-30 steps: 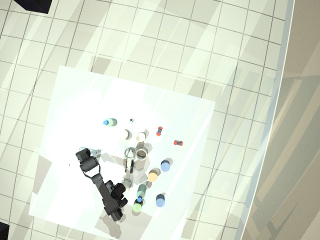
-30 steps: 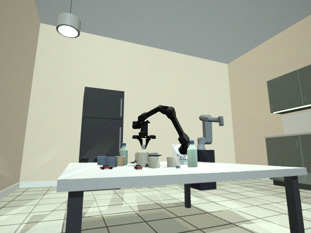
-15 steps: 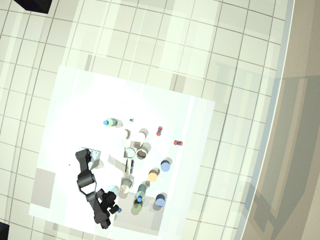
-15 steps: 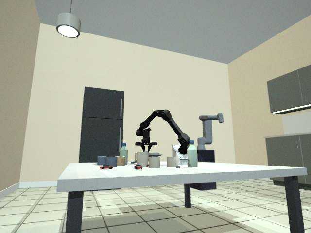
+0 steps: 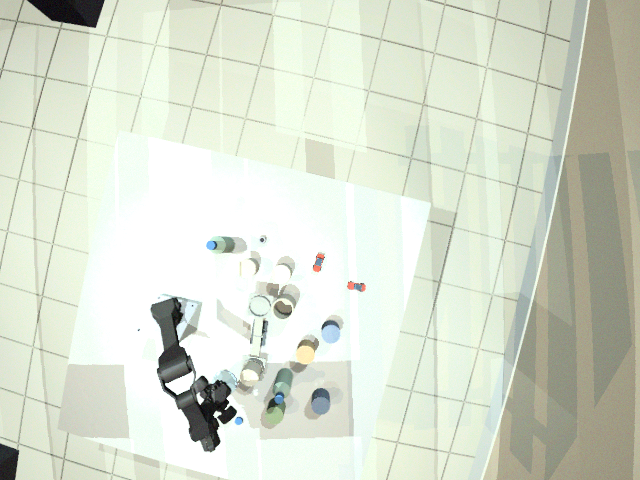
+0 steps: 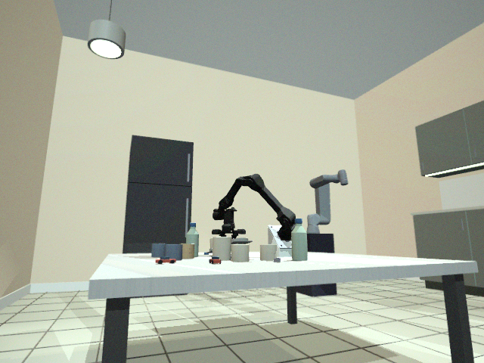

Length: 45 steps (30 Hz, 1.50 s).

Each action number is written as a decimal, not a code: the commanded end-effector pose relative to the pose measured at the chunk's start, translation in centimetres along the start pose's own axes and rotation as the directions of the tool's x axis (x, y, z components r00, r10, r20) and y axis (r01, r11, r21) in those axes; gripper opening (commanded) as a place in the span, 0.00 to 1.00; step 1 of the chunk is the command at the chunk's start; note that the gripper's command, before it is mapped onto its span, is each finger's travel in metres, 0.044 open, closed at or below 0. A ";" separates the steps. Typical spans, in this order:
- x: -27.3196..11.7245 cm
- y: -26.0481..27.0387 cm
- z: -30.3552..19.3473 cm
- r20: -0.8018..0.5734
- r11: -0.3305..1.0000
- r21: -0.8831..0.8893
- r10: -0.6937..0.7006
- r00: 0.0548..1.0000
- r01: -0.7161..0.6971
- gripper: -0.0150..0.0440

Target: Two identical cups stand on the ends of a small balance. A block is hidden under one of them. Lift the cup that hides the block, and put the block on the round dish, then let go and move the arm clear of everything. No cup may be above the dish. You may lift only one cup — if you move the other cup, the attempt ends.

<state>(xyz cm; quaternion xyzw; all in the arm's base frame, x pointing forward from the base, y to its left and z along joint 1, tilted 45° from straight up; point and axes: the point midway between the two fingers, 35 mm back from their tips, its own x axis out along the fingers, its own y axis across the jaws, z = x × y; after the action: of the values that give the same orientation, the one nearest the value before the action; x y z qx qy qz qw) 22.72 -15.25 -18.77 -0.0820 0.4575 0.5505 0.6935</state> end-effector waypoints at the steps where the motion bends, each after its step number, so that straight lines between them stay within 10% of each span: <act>1: 1.0 0.1 0.0 0.005 1.000 0.004 -0.003 1.000 0.003 0.25; 18: 3.0 0.1 0.0 0.006 1.000 0.004 -0.003 1.000 0.003 0.25; 35: 1.4 0.1 0.0 0.003 1.000 0.003 0.002 1.000 -0.002 1.00; 45: -4.2 0.1 -0.1 0.004 1.000 0.006 -0.006 1.000 0.006 1.00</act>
<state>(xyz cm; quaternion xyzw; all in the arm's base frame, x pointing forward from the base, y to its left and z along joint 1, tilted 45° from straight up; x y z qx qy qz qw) 22.86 -17.51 -16.49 -0.0814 0.4568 0.5449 0.6985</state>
